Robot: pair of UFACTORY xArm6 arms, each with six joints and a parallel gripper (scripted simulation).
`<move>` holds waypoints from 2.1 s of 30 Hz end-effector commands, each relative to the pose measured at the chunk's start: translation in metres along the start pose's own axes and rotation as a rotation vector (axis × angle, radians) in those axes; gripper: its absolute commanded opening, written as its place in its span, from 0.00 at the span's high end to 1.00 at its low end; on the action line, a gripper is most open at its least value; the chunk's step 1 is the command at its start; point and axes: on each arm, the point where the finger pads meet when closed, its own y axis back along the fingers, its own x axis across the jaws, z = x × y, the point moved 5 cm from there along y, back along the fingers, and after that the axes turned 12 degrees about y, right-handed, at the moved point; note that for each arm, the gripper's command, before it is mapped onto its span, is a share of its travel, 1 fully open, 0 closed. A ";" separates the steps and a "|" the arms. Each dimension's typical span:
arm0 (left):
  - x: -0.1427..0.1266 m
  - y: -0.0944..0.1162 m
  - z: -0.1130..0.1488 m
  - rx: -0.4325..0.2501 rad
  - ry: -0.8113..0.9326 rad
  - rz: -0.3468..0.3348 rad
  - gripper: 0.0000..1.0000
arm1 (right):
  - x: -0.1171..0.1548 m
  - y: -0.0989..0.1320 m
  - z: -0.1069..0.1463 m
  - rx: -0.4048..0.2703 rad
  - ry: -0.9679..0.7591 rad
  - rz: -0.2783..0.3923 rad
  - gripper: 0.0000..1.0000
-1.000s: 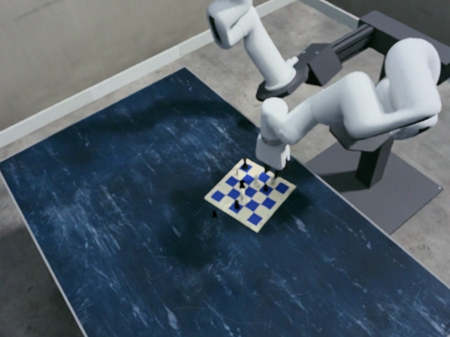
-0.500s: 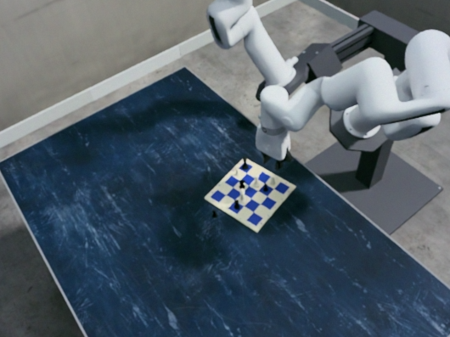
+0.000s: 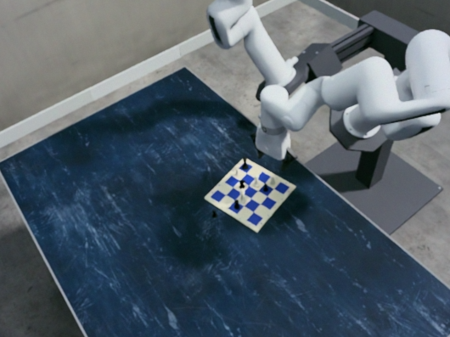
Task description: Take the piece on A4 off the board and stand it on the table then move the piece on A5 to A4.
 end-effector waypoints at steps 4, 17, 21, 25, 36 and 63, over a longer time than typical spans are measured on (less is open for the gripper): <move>-0.001 0.001 0.001 -0.002 0.001 -0.003 0.00 | 0.000 0.001 -0.001 0.004 0.000 0.001 0.00; -0.001 0.024 0.001 -0.002 0.001 -0.004 0.00 | 0.000 0.001 -0.001 0.004 0.000 0.001 0.00; -0.001 0.043 0.001 -0.002 0.001 -0.004 0.00 | 0.000 0.001 -0.001 0.004 0.000 0.001 0.00; -0.001 0.058 0.001 -0.002 0.001 -0.004 0.00 | 0.000 0.001 -0.001 0.004 0.000 0.001 0.00; -0.001 0.079 0.001 -0.001 0.001 -0.004 0.00 | 0.000 0.001 -0.001 0.004 0.000 0.001 0.00; -0.001 0.079 0.001 -0.001 0.001 -0.004 0.00 | 0.000 0.001 -0.001 0.004 0.000 0.001 0.00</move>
